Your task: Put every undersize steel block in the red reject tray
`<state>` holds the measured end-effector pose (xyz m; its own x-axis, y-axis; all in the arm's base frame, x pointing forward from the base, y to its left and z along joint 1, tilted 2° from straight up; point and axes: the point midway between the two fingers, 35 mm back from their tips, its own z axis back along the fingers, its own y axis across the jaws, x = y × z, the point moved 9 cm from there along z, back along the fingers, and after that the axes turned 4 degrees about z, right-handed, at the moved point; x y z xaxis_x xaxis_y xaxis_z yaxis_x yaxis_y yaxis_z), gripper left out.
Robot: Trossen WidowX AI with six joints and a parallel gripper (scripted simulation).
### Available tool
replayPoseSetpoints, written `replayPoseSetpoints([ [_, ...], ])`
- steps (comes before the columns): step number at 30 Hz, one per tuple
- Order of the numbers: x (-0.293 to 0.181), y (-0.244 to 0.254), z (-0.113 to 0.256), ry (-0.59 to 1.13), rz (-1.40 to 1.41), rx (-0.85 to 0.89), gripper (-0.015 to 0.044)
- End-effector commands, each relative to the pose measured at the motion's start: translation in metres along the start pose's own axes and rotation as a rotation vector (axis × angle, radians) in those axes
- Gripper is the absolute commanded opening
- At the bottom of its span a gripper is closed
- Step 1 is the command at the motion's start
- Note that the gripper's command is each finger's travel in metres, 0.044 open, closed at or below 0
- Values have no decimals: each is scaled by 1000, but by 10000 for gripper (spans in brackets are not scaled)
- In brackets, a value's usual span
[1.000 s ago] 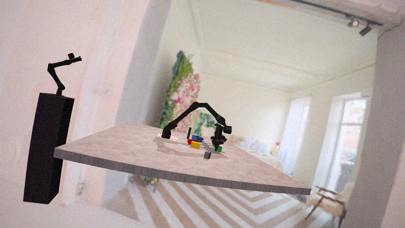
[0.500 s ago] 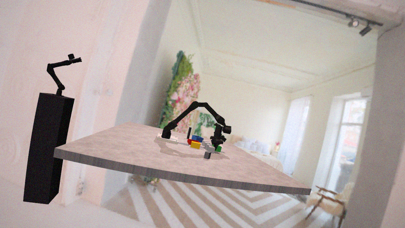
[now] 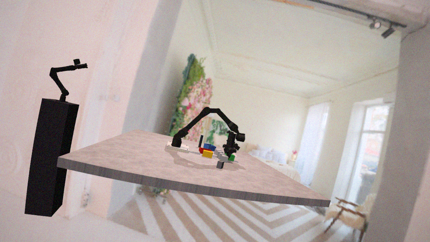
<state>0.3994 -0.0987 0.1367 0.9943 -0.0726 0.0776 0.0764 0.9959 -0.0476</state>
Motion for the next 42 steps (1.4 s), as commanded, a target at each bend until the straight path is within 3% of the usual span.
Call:
replayPoseSetpoints([
  [1, -2, 0, 4, -9, 5, -1, 0],
  [42, 13, -1, 2, -11, 4, -1, 0],
])
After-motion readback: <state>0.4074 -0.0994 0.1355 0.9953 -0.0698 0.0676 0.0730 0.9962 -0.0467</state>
